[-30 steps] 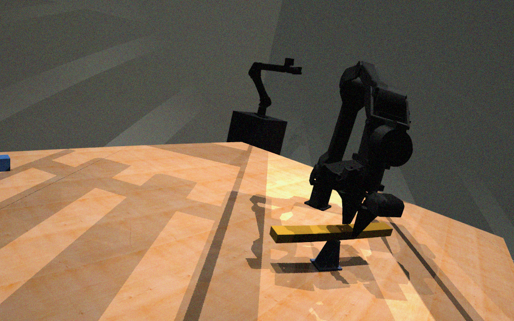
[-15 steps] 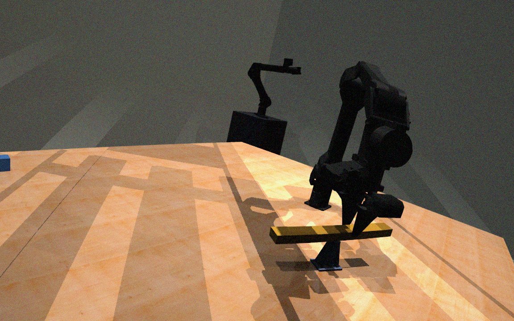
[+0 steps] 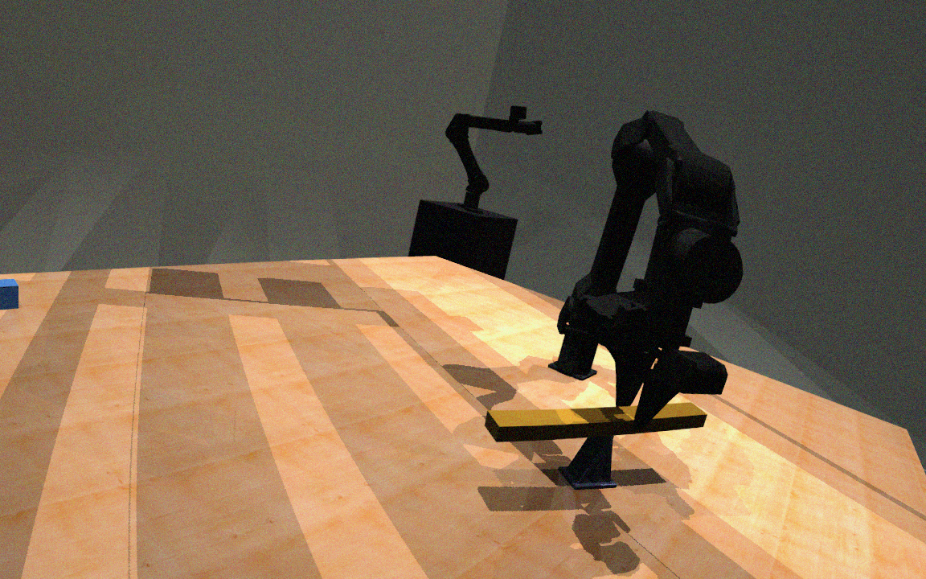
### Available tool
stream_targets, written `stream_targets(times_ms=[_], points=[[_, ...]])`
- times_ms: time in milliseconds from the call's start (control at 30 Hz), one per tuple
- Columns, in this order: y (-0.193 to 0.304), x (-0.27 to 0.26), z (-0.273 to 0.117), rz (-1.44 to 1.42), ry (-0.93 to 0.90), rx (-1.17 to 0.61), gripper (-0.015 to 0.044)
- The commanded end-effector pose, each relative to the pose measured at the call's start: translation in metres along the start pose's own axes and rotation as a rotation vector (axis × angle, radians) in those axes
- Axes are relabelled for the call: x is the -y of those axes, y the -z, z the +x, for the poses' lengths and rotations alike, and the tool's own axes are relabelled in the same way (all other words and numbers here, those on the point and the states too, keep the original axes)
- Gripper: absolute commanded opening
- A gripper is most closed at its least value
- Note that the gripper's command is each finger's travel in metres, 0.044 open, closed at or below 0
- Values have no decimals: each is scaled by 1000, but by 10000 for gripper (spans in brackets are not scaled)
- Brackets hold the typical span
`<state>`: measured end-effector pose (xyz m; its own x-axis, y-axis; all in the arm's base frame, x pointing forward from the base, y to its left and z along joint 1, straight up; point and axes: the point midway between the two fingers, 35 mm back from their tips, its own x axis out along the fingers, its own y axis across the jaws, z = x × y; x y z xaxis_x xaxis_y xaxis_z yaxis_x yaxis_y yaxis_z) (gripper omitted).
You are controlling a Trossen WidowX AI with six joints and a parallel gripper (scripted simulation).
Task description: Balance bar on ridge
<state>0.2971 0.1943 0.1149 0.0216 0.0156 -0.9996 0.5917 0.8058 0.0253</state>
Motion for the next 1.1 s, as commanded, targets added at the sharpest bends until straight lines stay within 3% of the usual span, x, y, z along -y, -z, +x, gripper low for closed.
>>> stream_targets(times_ms=[0, 1067], points=[[0, 0, 0, 3, -2, 2, 0], [0, 0, 3, 3, -2, 2, 0]])
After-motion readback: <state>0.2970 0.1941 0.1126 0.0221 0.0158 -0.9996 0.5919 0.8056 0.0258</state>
